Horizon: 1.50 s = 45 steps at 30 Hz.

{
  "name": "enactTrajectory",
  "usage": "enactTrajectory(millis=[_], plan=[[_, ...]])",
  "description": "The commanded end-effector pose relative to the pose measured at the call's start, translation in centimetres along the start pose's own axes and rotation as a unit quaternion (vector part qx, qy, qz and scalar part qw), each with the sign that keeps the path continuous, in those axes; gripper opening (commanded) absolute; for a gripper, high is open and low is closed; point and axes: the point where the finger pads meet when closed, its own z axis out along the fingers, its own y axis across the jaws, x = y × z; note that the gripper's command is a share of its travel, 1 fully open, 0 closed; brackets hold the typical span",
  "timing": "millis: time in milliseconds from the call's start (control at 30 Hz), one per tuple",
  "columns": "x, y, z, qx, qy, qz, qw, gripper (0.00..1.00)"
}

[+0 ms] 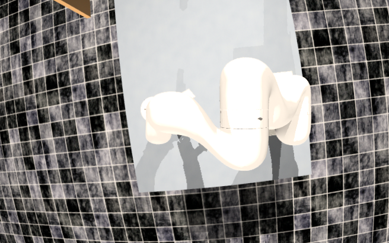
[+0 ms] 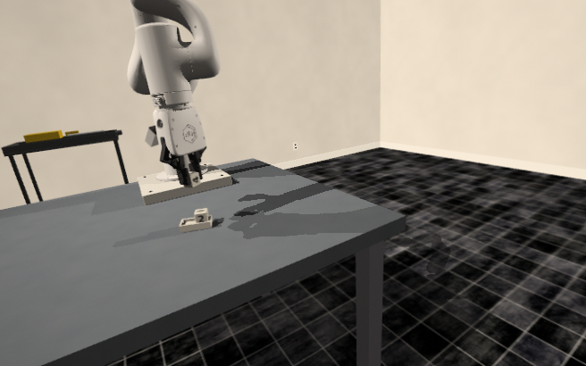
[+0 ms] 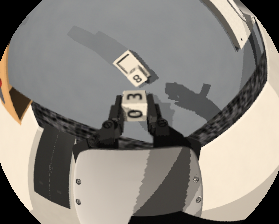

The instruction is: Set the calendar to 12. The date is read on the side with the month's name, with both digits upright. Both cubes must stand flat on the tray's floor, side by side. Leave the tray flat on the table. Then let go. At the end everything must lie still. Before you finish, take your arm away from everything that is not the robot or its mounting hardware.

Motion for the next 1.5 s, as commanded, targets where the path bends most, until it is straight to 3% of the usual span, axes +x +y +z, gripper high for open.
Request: enactTrajectory(millis=[0,233,333,433,500,600,733,900,1000,1067,1167,1267,1300,1333,1367,1400,1467], plan=[[-0.6,0.3,0.0,0.011,0.009,0.086,0.996,0.27],[-1.3,0.8,0.1,0.012,0.008,0.203,0.979,0.27],[-1.8,1.2,0.2,0.013,0.007,0.275,0.961,0.27],[-1.8,1.2,0.2,0.013,0.007,0.276,0.961,0.27],[-2.3,1.5,0.2,0.013,0.006,0.349,0.937,0.27],[-2.5,1.7,0.2,0.013,0.005,0.386,0.922,0.27],[-3.0,2.1,0.3,0.013,0.004,0.457,0.889,0.27],[-3.7,2.6,0.4,0.014,0.003,0.549,0.836,0.27],[-3.7,2.7,0.4,0.014,0.002,0.558,0.83,0.27],[-4.1,3.0,0.5,0.014,0.001,0.614,0.79,0.27],[-4.4,3.3,0.5,0.014,0.001,0.648,0.762,0.27],[-4.8,3.6,0.6,0.014,0.0,0.697,0.717,0.27],[-4.8,3.6,0.6,0.014,0.0,0.701,0.713,0.27],[-5.0,3.8,0.6,0.014,-0.001,0.724,0.69,0.27],[-5.0,3.8,0.6,0.014,-0.001,0.726,0.688,0.27],[-5.2,4.0,0.6,0.014,-0.001,0.749,0.663,0.27],[-5.4,4.2,0.7,0.014,-0.002,0.77,0.638,0.27]])
